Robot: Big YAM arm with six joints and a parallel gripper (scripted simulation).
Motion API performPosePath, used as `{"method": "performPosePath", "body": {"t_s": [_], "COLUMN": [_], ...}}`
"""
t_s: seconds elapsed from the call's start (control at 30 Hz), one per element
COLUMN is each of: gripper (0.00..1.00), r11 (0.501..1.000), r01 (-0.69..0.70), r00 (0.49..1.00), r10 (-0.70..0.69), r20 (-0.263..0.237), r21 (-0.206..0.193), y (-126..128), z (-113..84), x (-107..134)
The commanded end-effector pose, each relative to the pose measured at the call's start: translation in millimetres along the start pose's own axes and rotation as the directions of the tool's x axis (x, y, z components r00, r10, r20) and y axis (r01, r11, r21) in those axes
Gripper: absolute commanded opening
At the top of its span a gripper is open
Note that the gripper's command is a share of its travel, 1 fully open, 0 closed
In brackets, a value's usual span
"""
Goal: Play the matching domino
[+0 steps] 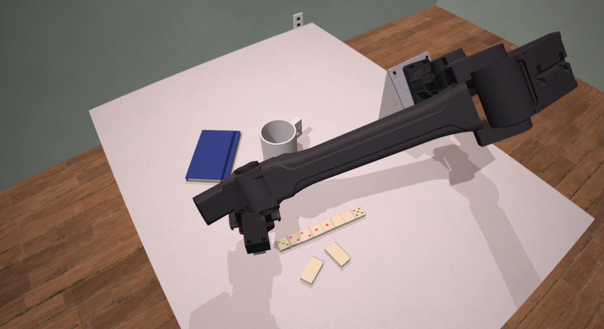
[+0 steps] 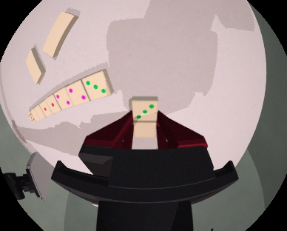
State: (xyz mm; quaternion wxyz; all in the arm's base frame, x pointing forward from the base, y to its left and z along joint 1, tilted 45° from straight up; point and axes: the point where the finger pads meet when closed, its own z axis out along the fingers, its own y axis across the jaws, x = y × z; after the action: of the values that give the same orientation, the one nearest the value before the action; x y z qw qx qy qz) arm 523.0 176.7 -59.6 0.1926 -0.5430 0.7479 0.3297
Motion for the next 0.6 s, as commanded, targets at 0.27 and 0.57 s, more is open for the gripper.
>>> {"method": "performPosePath", "body": {"t_s": [0.27, 0.57], "gripper": [0.22, 0.22], "r11": [1.000, 1.000], "r01": [-0.029, -0.020], "r00": [1.000, 1.000], "r10": [0.029, 0.020], "r20": [0.008, 0.007], "r21": [0.009, 0.009], "y": [-6.9, -5.6], "z": [-4.0, -4.2], "x": [10.6, 6.9]}}
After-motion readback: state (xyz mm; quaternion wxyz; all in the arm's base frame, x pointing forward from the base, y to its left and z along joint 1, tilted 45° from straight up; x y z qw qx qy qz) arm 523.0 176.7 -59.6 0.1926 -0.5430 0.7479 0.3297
